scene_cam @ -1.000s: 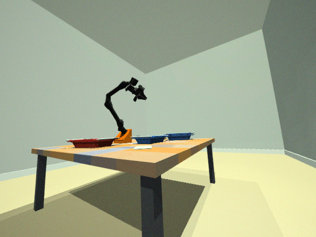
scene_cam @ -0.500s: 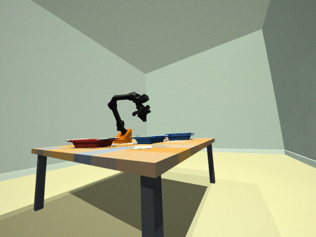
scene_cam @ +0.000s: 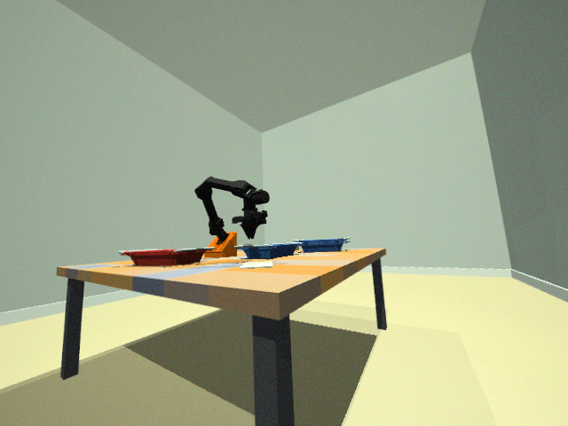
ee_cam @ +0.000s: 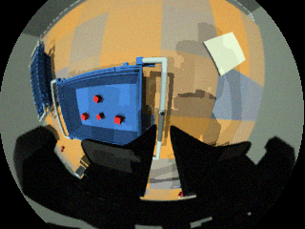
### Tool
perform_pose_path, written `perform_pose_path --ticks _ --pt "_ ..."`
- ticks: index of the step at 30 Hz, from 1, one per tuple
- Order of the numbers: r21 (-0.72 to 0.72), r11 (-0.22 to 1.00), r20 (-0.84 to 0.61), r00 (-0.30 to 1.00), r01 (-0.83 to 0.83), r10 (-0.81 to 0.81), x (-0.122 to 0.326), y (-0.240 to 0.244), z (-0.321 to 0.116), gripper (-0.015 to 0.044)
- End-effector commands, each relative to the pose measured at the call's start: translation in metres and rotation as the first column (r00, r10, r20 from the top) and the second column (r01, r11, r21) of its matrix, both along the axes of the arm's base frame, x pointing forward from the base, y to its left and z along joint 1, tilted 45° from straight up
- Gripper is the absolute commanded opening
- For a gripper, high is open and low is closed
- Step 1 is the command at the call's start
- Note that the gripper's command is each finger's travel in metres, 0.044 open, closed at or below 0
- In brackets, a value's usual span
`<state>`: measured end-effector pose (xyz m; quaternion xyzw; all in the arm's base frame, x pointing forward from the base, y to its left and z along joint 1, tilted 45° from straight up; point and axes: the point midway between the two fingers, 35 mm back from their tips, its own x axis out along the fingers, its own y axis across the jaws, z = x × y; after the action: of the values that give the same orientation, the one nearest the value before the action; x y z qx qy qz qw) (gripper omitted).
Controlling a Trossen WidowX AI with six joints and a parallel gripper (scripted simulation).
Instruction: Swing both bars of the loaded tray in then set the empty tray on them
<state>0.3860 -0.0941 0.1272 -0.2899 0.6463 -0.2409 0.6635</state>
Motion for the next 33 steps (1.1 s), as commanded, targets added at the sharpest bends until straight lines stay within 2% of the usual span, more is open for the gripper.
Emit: perform_pose_path --ticks 1,10,15,24,33 --pt "-0.008 1.000 -0.014 1.000 0.000 0.000 0.000 -0.010 -0.010 0.0090" --pt "-0.010 1.000 -0.014 1.000 0.000 0.000 0.000 -0.039 -0.039 0.0090" --pt "-0.011 1.000 -0.014 1.000 0.000 0.000 0.000 -0.041 -0.041 0.0090" --pt "-0.009 1.000 -0.014 1.000 0.000 0.000 -0.002 -0.010 -0.033 0.0090" --pt "-0.008 1.000 -0.015 1.000 0.000 0.000 -0.004 0.012 -0.044 0.0090"
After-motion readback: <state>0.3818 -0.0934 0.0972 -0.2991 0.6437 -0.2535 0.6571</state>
